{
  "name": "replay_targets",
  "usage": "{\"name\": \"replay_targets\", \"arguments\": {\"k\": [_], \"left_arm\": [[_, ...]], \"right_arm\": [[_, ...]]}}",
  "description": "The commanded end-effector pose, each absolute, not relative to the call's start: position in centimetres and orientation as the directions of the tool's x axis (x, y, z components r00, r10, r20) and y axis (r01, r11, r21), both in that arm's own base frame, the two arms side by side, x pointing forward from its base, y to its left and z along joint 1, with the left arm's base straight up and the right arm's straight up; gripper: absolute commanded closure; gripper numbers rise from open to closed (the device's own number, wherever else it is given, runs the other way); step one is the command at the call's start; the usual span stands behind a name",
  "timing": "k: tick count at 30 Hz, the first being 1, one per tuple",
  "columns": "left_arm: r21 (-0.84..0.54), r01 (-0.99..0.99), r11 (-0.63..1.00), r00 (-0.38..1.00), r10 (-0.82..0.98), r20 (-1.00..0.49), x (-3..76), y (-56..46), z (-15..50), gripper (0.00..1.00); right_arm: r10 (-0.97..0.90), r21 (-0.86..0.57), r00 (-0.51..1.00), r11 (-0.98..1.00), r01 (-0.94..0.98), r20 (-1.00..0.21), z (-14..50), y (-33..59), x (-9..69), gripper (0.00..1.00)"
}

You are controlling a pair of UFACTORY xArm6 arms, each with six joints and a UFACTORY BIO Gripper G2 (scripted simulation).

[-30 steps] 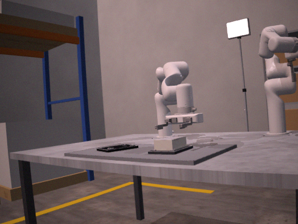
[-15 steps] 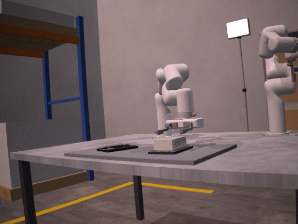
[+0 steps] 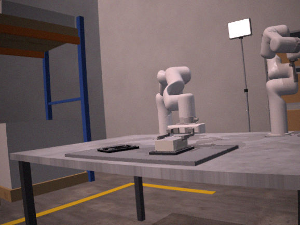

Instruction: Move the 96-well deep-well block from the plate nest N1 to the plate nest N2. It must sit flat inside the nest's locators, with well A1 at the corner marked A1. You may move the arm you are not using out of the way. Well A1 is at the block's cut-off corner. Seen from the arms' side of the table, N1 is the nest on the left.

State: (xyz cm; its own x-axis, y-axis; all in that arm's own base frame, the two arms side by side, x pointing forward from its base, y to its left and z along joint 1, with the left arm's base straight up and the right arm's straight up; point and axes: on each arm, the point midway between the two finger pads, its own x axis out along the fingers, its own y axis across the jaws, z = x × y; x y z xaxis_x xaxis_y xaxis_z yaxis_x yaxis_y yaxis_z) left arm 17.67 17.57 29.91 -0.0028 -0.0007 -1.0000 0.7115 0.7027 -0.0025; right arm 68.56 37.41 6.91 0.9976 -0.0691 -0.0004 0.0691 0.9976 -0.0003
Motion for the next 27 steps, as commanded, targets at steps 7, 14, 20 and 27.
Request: {"name": "replay_targets", "arguments": {"k": [7,14,20,27], "left_arm": [[0.000,0.711,0.703,0.000,0.000,-1.000,17.72,17.58,30.00,0.00],[0.000,0.711,0.703,0.000,0.000,-1.000,17.72,17.58,30.00,0.00],[0.000,0.711,0.703,0.000,0.000,-1.000,17.72,17.58,30.00,0.00],[0.000,0.711,0.703,0.000,0.000,-1.000,17.72,17.58,30.00,0.00]], "right_arm": [[-0.069,0.003,0.998,0.998,0.069,0.004,6.56,37.51,68.69,0.63],[-0.069,0.003,0.998,0.998,0.069,0.004,6.56,37.51,68.69,0.63],[-0.069,0.003,0.998,0.998,0.069,0.004,6.16,37.51,68.69,0.63],[-0.069,0.003,0.998,0.998,0.069,0.004,5.82,37.51,68.70,0.63]]}}
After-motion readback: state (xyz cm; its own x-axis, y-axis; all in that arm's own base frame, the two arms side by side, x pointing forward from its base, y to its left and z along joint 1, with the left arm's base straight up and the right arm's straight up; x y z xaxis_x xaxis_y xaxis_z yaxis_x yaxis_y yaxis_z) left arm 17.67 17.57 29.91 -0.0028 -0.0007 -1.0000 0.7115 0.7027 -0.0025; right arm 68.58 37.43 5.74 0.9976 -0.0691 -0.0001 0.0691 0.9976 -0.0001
